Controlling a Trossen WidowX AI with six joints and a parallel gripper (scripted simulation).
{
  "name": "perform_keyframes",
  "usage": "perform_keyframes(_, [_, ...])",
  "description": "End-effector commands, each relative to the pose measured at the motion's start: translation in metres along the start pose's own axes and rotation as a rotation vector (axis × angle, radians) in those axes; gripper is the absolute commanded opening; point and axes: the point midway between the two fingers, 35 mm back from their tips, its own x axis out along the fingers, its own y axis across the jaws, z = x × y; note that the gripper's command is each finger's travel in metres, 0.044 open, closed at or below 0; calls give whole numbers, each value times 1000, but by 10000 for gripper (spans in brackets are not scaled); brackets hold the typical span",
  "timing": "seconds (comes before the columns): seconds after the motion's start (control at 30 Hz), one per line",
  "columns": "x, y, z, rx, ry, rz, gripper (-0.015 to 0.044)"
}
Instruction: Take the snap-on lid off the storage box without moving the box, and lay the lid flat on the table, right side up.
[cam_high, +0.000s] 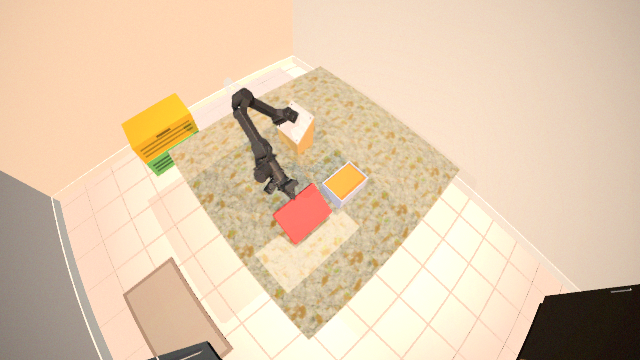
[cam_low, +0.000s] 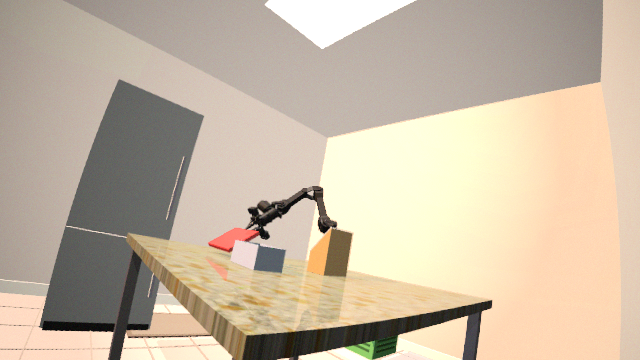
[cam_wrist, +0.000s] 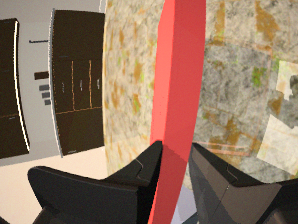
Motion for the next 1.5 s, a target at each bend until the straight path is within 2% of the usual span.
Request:
perform_keyframes(0.0, [1,3,0,-6,0,21,0])
perform_keyframes(1.47, [24,-23,0,-8,-1,21,0])
